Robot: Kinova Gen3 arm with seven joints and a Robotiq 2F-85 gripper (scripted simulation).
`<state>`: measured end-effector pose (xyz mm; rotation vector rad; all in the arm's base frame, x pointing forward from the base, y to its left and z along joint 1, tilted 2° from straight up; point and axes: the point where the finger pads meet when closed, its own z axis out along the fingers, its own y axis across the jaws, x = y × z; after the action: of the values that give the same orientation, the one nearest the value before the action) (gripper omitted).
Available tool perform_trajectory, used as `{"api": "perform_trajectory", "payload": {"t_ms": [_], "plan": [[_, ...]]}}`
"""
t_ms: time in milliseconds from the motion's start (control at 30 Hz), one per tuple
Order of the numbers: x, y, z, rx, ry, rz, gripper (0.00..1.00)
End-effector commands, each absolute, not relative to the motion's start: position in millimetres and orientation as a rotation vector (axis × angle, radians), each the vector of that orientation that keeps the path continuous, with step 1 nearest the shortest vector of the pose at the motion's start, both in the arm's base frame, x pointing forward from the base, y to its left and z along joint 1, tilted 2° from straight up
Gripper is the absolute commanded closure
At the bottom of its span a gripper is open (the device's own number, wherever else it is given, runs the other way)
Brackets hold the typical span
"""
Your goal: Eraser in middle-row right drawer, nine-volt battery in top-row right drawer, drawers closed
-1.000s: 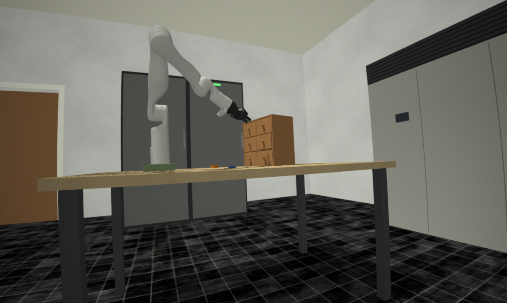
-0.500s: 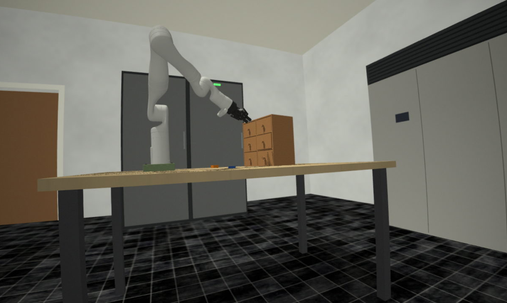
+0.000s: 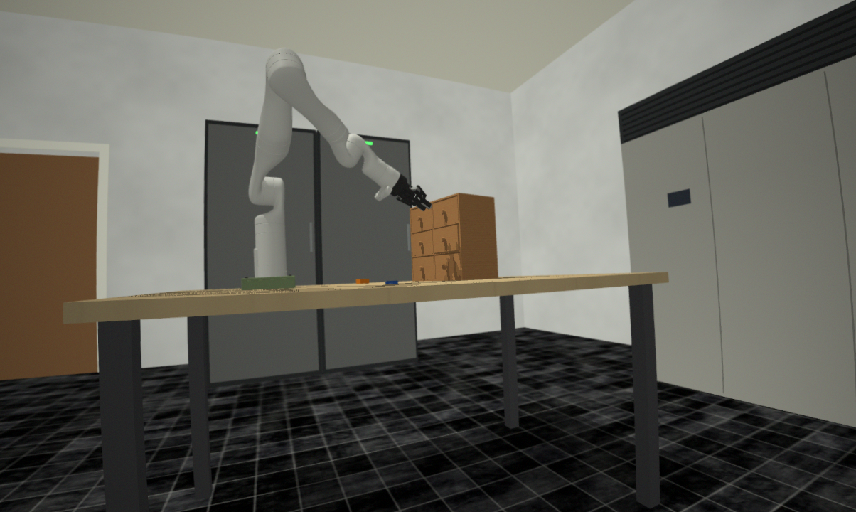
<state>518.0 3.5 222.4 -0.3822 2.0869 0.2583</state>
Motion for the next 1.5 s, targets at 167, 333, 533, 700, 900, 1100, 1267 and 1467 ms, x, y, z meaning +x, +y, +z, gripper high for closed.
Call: {"api": "perform_trajectory", "payload": {"t_ms": [167, 333, 533, 700, 900, 1100, 1267, 1467], "plan": [[540.7, 20.3, 214.5, -0.392, 2.084, 0.272, 0.67], [548.7, 23.8, 211.6, -0.392, 2.084, 0.272, 0.67], [550.3, 24.5, 211.1, -0.392, 2.084, 0.272, 0.67], [550.3, 24.5, 211.0, -0.392, 2.084, 0.272, 0.67], [550.3, 24.5, 211.0, -0.392, 2.084, 0.272, 0.67], [550.3, 24.5, 211.0, -0.392, 2.084, 0.272, 0.67], [550.3, 24.5, 211.1, -0.392, 2.084, 0.272, 0.67], [550.3, 24.5, 211.7, -0.392, 2.084, 0.272, 0.67]]}}
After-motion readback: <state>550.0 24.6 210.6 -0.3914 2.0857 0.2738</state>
